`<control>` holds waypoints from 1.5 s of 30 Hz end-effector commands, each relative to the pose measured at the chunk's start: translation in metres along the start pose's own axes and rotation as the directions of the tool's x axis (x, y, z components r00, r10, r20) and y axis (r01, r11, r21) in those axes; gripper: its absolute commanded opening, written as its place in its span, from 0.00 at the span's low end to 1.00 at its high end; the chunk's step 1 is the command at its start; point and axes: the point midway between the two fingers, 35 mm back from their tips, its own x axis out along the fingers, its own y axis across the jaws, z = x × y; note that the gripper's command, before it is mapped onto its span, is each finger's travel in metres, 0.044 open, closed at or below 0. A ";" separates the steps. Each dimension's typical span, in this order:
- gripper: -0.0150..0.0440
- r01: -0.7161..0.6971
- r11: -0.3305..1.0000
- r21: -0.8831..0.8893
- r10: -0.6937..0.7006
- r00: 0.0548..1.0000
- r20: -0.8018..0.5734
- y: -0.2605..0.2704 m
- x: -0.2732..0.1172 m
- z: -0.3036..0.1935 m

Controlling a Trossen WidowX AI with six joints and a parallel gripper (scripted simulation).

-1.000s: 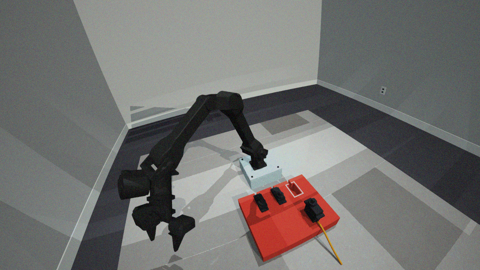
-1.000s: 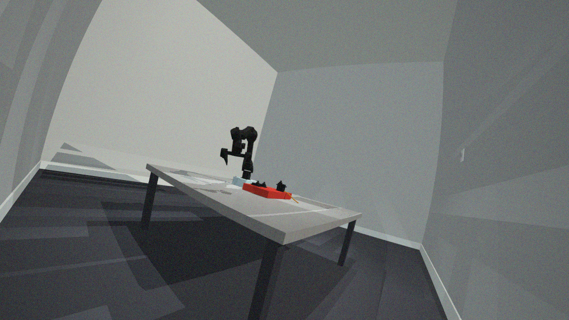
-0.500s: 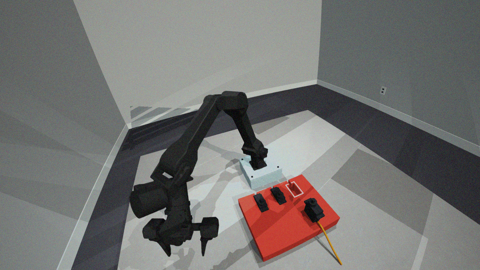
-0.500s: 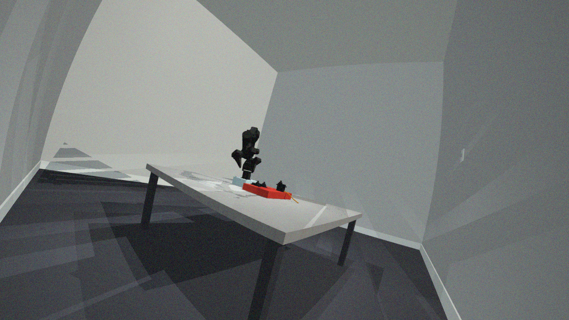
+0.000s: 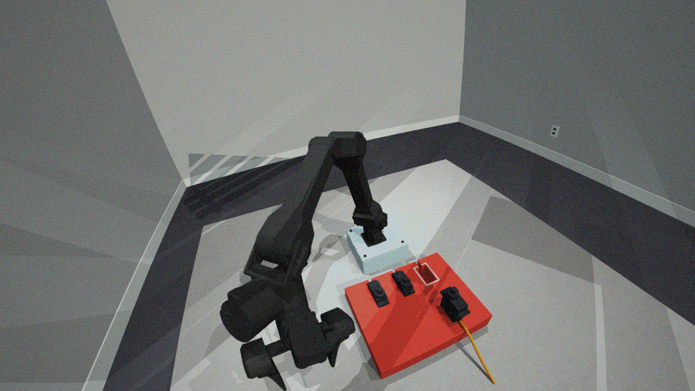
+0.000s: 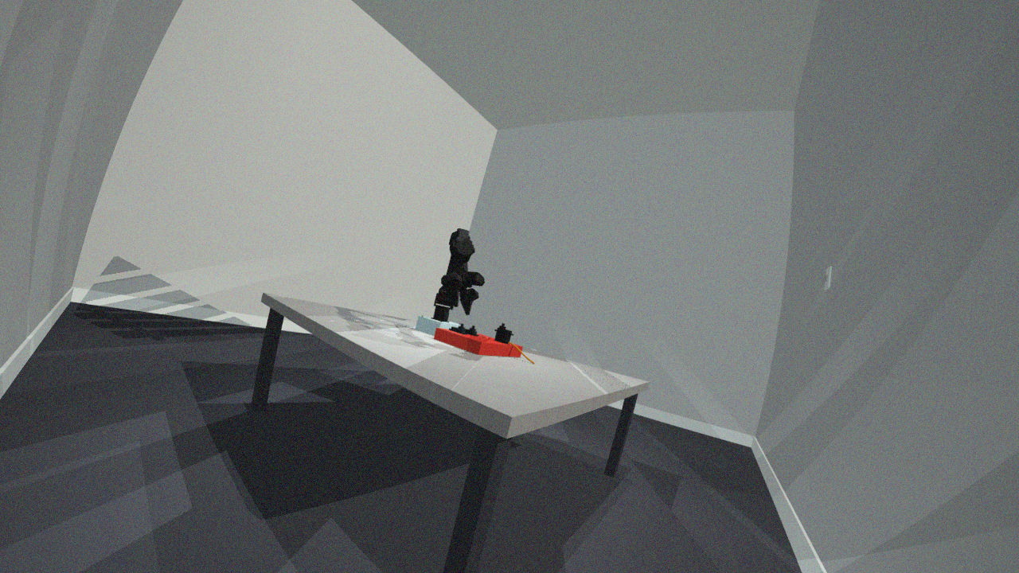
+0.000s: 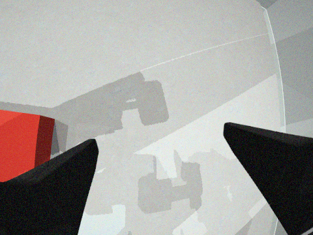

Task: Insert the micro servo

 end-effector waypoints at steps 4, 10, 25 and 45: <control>1.00 -0.047 0.978 -0.203 0.044 0.999 -0.021 0.026 0.003 0.017; 1.00 -0.085 0.923 -0.374 0.076 0.996 -0.040 0.049 0.005 0.030; 1.00 -0.178 0.630 -0.756 0.160 0.982 -0.098 0.109 0.006 0.059; 1.00 -0.204 0.016 -0.979 0.237 0.952 -0.194 0.191 -0.001 0.085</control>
